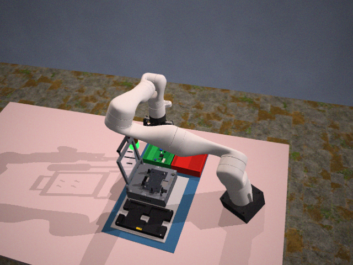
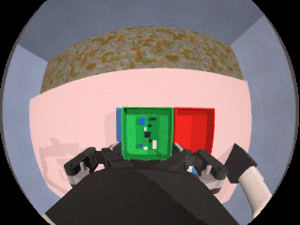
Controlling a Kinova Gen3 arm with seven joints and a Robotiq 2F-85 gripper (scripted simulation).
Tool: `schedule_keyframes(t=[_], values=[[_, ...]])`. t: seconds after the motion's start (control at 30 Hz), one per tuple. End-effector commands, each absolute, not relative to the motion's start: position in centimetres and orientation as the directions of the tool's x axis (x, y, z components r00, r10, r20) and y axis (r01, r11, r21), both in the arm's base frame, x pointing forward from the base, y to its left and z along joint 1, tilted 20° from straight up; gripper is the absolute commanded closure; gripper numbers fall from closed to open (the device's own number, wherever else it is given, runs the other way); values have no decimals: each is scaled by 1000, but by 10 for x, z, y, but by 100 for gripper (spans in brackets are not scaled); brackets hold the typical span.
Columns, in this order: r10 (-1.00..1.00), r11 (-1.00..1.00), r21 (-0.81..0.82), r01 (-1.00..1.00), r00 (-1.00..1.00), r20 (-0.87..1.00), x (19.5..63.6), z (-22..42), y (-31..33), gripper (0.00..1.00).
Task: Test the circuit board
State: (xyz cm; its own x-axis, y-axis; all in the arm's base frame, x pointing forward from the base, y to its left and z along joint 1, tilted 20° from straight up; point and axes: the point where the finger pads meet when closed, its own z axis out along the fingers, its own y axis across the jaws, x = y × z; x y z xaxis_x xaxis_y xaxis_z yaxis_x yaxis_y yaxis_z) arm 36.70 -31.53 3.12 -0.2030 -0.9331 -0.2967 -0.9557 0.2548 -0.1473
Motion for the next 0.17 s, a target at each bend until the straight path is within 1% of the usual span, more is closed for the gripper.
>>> schedule_keyframes(t=[0.0,0.13], values=[[-933,257,-148,-955,-205,-296,367,34,-317,0],[-933,257,-148,-955,-205,-296,367,34,-317,0]])
